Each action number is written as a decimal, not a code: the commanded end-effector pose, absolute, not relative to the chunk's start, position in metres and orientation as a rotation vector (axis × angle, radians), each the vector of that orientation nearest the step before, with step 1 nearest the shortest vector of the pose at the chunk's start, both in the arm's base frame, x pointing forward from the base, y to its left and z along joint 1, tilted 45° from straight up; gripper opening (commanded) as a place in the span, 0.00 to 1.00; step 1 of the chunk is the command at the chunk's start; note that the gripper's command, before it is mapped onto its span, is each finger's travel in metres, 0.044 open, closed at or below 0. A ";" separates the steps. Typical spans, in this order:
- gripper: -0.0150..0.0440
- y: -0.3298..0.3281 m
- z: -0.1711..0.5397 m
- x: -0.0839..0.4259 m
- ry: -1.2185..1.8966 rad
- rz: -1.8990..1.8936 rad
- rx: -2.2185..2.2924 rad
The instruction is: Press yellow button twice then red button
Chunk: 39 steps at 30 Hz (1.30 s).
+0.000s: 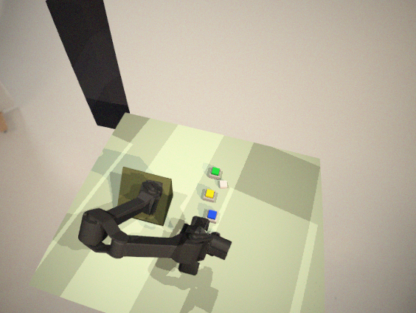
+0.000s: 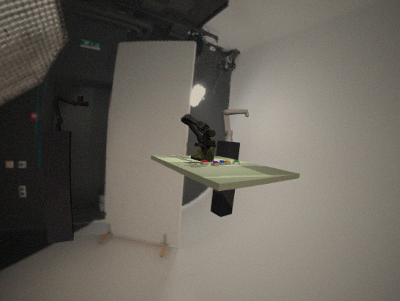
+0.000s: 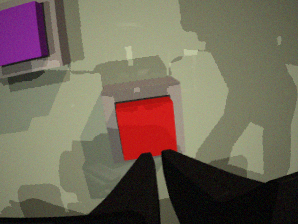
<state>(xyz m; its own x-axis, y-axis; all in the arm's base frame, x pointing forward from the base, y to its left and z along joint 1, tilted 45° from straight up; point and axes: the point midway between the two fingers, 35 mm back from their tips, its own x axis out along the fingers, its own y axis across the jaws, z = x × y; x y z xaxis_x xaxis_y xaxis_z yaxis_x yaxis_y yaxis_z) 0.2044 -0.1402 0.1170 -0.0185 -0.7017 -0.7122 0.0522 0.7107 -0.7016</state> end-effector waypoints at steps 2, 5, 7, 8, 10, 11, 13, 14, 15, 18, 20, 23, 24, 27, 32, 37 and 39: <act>0.29 -0.150 0.107 0.202 1.480 -0.648 -0.573; 0.29 -0.152 0.105 0.202 1.480 -0.648 -0.572; 0.29 -0.154 0.103 0.203 1.480 -0.648 -0.572; 0.29 -0.155 0.101 0.203 1.480 -0.648 -0.572; 0.29 -0.157 0.099 0.203 1.480 -0.648 -0.572; 0.29 -0.159 0.098 0.203 1.480 -0.648 -0.572; 0.29 -0.161 0.096 0.203 1.480 -0.648 -0.572; 0.29 -0.162 0.094 0.203 1.480 -0.648 -0.572; 0.29 -0.163 0.093 0.203 1.480 -0.648 -0.572; 0.29 -0.167 0.090 0.202 1.480 -0.648 -0.573; 0.29 -0.169 0.088 0.202 1.480 -0.648 -0.573; 0.29 -0.173 0.084 0.202 1.480 -0.649 -0.574; 0.29 -0.174 0.083 0.202 1.480 -0.649 -0.574; 0.29 -0.174 0.083 0.201 1.480 -0.649 -0.574; 0.29 -0.174 0.083 0.201 1.480 -0.649 -0.574; 0.29 -0.174 0.083 0.201 1.480 -0.649 -0.574; 0.29 -0.174 0.083 0.201 1.480 -0.649 -0.574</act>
